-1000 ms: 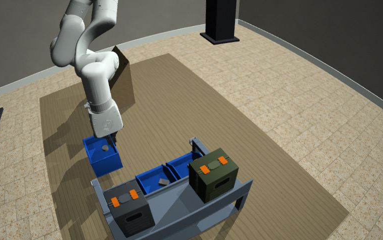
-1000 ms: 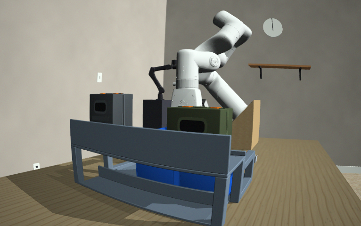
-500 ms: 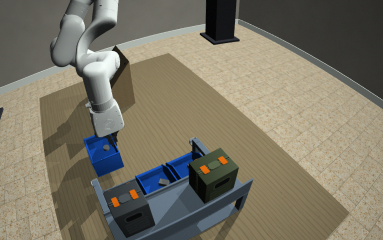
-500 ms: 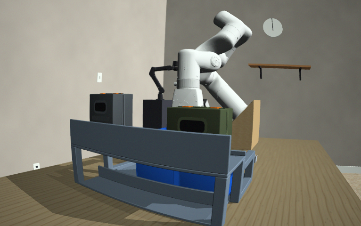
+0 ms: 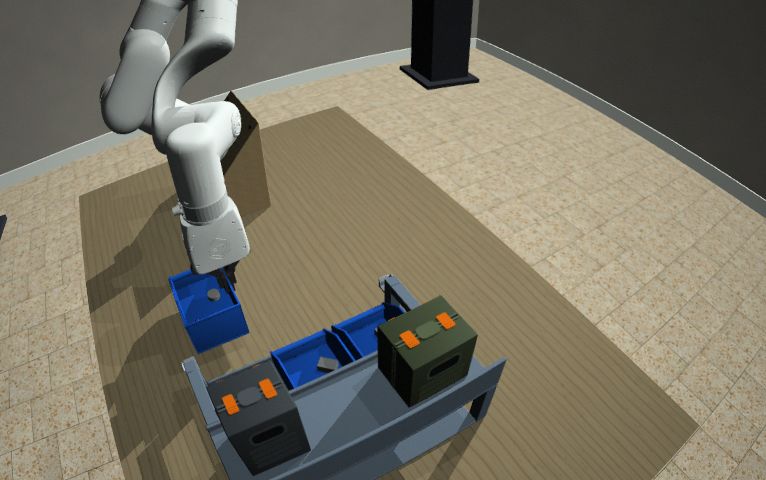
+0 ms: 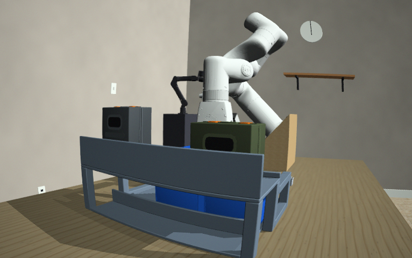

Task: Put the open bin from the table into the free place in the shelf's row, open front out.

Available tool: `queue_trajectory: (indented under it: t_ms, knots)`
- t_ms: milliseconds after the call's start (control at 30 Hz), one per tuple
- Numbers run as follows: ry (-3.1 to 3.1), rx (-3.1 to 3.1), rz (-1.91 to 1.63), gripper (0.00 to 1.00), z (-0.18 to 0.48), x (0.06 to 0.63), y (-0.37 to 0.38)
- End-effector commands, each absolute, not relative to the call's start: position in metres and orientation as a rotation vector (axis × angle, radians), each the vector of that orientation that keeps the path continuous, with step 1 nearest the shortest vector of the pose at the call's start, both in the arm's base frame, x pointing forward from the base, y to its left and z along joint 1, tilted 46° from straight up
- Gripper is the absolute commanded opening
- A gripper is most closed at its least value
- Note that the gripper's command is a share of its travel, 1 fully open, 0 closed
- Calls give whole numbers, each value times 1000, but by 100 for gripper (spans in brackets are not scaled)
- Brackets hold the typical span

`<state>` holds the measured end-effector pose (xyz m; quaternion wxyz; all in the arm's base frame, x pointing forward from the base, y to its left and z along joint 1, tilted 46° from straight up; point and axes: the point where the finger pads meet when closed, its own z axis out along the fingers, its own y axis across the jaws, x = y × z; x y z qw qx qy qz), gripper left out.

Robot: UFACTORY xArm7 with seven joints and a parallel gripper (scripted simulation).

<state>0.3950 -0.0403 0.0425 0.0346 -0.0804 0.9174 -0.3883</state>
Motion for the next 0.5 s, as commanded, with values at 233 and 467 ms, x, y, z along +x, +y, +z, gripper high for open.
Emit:
queue_trajectory:
  t_ms: [233, 467]
  knots:
    - [2818, -249, -1191, 0, 43, 396, -39]
    - [2818, -249, -1191, 0, 42, 411, -36]
